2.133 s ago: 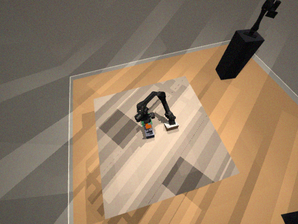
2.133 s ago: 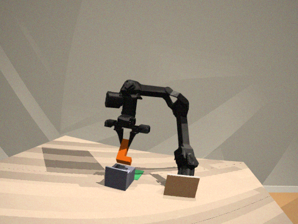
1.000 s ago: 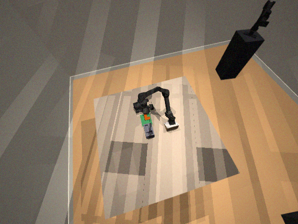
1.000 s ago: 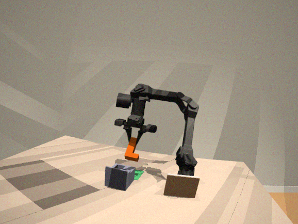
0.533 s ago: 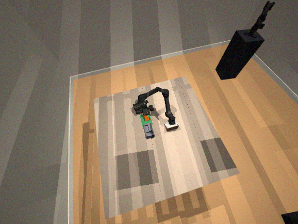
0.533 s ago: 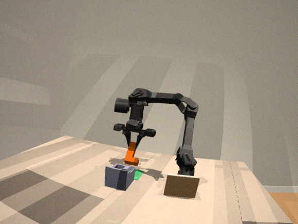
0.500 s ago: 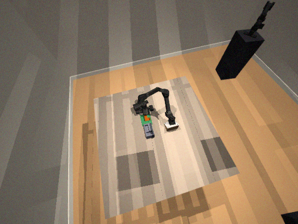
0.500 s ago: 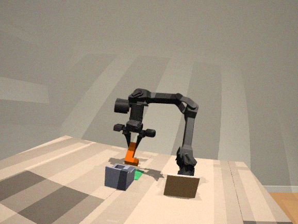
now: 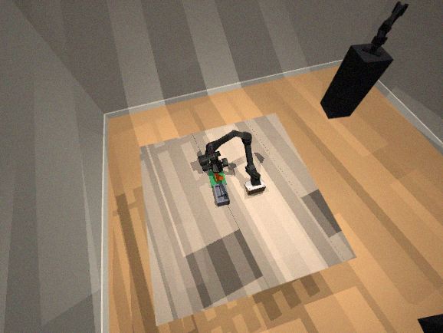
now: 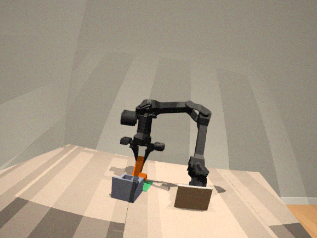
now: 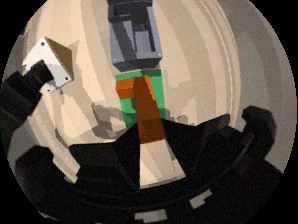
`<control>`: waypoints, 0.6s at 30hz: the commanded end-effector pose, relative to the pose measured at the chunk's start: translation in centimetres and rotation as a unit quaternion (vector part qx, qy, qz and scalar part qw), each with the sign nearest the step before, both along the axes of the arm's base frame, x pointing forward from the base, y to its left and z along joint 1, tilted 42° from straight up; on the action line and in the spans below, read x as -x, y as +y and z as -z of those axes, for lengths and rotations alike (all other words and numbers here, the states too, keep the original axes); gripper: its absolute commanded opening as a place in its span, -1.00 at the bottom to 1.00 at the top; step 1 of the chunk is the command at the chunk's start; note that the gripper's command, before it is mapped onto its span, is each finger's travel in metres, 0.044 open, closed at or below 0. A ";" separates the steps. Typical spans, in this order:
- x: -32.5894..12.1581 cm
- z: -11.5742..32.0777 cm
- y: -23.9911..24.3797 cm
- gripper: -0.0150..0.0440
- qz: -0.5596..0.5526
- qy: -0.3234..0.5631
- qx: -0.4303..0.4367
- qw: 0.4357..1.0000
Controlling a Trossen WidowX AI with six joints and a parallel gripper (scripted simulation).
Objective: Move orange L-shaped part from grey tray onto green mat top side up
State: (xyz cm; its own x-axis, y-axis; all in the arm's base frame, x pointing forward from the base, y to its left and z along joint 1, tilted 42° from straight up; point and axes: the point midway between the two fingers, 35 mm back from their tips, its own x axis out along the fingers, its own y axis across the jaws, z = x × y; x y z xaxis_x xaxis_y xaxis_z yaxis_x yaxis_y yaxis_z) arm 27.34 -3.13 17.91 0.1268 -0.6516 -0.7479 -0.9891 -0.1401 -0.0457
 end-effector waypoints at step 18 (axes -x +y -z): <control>-0.3 2.1 -1.9 -0.49 -0.001 0.000 0.004 1.000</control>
State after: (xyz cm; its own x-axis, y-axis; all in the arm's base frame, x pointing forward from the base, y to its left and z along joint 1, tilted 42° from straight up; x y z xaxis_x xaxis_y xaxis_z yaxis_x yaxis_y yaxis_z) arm 27.62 -4.90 15.96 0.1253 -0.6532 -0.7468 -0.9893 -0.1386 -0.0447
